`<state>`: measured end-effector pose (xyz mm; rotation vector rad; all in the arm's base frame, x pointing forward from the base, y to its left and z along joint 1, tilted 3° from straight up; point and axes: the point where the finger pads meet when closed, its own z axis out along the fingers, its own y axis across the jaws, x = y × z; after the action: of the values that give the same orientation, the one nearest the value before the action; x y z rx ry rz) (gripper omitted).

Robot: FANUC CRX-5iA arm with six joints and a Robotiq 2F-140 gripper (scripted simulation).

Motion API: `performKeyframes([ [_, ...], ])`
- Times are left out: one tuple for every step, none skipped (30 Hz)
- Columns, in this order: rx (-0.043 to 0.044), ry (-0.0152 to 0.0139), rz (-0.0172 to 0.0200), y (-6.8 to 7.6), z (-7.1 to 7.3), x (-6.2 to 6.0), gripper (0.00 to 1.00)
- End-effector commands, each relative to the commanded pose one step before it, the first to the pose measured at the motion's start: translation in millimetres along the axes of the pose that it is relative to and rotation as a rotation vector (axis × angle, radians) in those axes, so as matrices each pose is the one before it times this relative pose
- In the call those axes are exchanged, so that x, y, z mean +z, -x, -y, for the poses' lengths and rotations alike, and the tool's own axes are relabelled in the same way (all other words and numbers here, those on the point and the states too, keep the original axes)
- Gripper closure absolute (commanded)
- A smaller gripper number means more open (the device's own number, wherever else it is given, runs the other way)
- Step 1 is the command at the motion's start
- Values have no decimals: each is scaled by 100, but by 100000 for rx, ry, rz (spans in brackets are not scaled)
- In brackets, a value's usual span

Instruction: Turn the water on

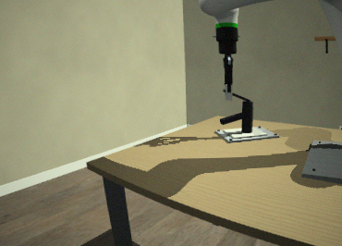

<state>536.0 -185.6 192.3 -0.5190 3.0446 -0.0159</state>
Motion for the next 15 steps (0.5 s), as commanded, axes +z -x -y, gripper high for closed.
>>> performKeyframes([
  [5,-44,6,-6,11,-40,100],
  [0,0,0,0,0,0,100],
  [0,0,0,0,0,0,100],
  [0,0,0,0,0,0,100],
  [0,0,0,0,0,0,100],
  [0,0,0,0,0,0,100],
  [0,0,0,0,0,0,100],
  [0,0,0,0,0,0,100],
  [0,0,0,0,0,0,100],
  [0,0,0,0,0,0,100],
  [0,0,0,0,0,0,100],
  [0,0,0,0,0,0,57],
  [0,0,0,0,0,0,57],
  [0,0,0,0,0,0,57],
  [0,0,0,0,0,0,57],
])
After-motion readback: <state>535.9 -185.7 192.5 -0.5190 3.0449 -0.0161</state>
